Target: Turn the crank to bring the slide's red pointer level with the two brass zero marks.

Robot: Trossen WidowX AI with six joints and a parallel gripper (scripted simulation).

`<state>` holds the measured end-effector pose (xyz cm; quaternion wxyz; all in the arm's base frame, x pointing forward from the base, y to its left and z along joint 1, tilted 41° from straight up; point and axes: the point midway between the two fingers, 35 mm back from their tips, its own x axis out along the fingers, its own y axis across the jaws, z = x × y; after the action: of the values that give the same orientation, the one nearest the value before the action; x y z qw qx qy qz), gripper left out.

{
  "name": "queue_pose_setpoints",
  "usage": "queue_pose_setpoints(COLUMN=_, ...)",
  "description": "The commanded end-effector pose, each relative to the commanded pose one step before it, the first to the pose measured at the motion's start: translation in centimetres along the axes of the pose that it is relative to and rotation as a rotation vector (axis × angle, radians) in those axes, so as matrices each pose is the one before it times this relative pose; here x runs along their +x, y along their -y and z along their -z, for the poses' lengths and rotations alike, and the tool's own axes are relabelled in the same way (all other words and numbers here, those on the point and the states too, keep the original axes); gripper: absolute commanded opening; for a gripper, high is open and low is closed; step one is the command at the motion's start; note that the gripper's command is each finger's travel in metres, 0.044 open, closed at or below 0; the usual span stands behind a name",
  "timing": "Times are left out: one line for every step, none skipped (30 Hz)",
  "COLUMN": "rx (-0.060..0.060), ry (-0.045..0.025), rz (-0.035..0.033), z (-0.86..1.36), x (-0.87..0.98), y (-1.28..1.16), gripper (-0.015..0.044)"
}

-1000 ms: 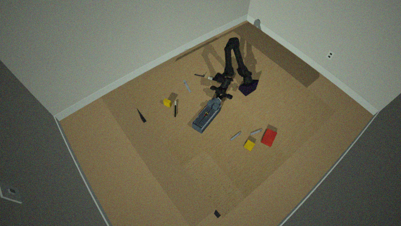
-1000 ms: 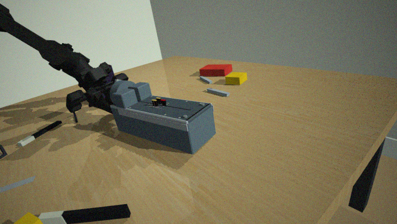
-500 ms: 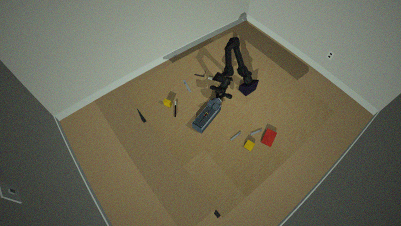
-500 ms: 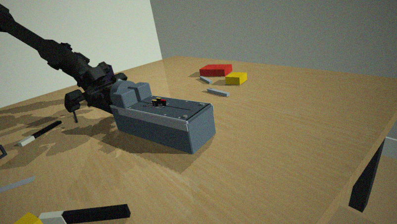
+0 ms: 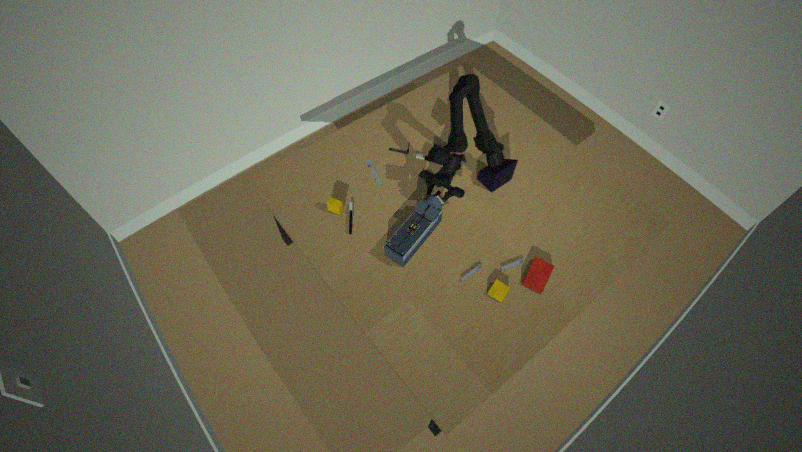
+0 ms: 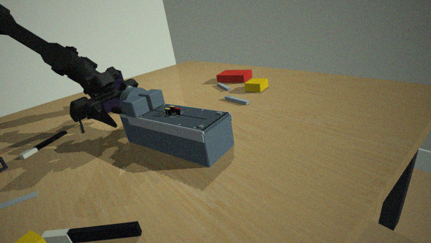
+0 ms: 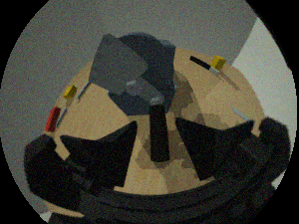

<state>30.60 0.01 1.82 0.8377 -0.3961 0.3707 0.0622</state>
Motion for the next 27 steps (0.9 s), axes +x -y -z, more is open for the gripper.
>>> queue_pose_setpoints(rx=-0.0006, ry=-0.00085, rz=-0.00013, z=0.032, x=0.020, y=-0.025, gripper=0.0394)
queue_pose_setpoints(rx=0.0000, ry=0.00000, rz=0.00000, z=0.000, x=0.000, y=0.000, gripper=0.0420)
queue_pose_setpoints(rx=0.0000, ry=0.00000, rz=0.00000, z=0.000, x=0.000, y=0.000, gripper=0.0440)
queue_pose_setpoints(rx=0.0001, ry=-0.00003, rz=-0.00010, z=-0.054, x=-0.038, y=0.000, gripper=0.0440)
queue_pose_setpoints(rx=0.0002, ry=-0.00007, rz=-0.00030, z=-0.160, x=-0.116, y=-0.002, gripper=0.0440)
queue_pose_setpoints(rx=0.0003, ry=-0.00010, rz=-0.00046, z=-0.265, x=-0.199, y=-0.003, gripper=0.0440)
queue_pose_setpoints(rx=0.0004, ry=-0.00008, rz=-0.00049, z=-0.327, x=-0.259, y=-0.004, gripper=0.0440)
queue_pose_setpoints(rx=0.0003, ry=-0.00003, rz=-0.00041, z=-0.323, x=-0.271, y=-0.004, gripper=0.0440)
queue_pose_setpoints(rx=0.0003, ry=0.00002, rz=-0.00032, z=-0.318, x=-0.283, y=-0.005, gripper=0.0440)
queue_pose_setpoints(rx=0.0002, ry=0.00007, rz=-0.00023, z=-0.313, x=-0.294, y=-0.005, gripper=0.0440)
queue_pose_setpoints(rx=0.0002, ry=0.00012, rz=-0.00015, z=-0.307, x=-0.305, y=-0.005, gripper=0.0440)
queue_pose_setpoints(rx=0.0002, ry=0.00018, rz=-0.00007, z=-0.300, x=-0.315, y=-0.004, gripper=0.0440)
queue_pose_setpoints(rx=0.0001, ry=0.00024, rz=0.00002, z=-0.293, x=-0.326, y=-0.004, gripper=0.0440)
queue_pose_setpoints(rx=0.0001, ry=0.00030, rz=0.00010, z=-0.286, x=-0.335, y=-0.003, gripper=0.0440)
queue_pose_setpoints(rx=0.0001, ry=0.00036, rz=0.00018, z=-0.278, x=-0.345, y=-0.003, gripper=0.0440)
queue_pose_setpoints(rx=0.0000, ry=0.00033, rz=0.00020, z=-0.217, x=-0.283, y=-0.001, gripper=0.0440)
queue_pose_setpoints(rx=0.0000, ry=0.00022, rz=0.00015, z=-0.128, x=-0.173, y=0.000, gripper=0.0440)
queue_pose_setpoints(rx=0.0000, ry=0.00008, rz=0.00005, z=-0.042, x=-0.058, y=0.000, gripper=0.0440)
queue_pose_setpoints(rx=0.0001, ry=-0.00019, rz=-0.00045, z=-0.094, x=-0.050, y=-0.005, gripper=0.0440)
queue_pose_setpoints(rx=0.0004, ry=-0.00057, rz=-0.00130, z=-0.279, x=-0.153, y=-0.015, gripper=0.0440)
queue_pose_setpoints(rx=0.0006, ry=-0.00090, rz=-0.00203, z=-0.462, x=-0.268, y=-0.027, gripper=0.0440)
queue_pose_setpoints(rx=0.0006, ry=-0.00102, rz=-0.00225, z=-0.556, x=-0.349, y=-0.035, gripper=0.0440)
queue_pose_setpoints(rx=0.0004, ry=-0.00093, rz=-0.00199, z=-0.548, x=-0.373, y=-0.037, gripper=0.0440)
queue_pose_setpoints(rx=0.0003, ry=-0.00082, rz=-0.00174, z=-0.538, x=-0.397, y=-0.038, gripper=0.0440)
queue_pose_setpoints(rx=0.0002, ry=-0.00070, rz=-0.00148, z=-0.527, x=-0.419, y=-0.039, gripper=0.0440)
queue_pose_setpoints(rx=0.0000, ry=-0.00057, rz=-0.00123, z=-0.516, x=-0.442, y=-0.040, gripper=0.0440)
queue_pose_setpoints(rx=-0.0001, ry=-0.00044, rz=-0.00099, z=-0.504, x=-0.463, y=-0.039, gripper=0.0440)
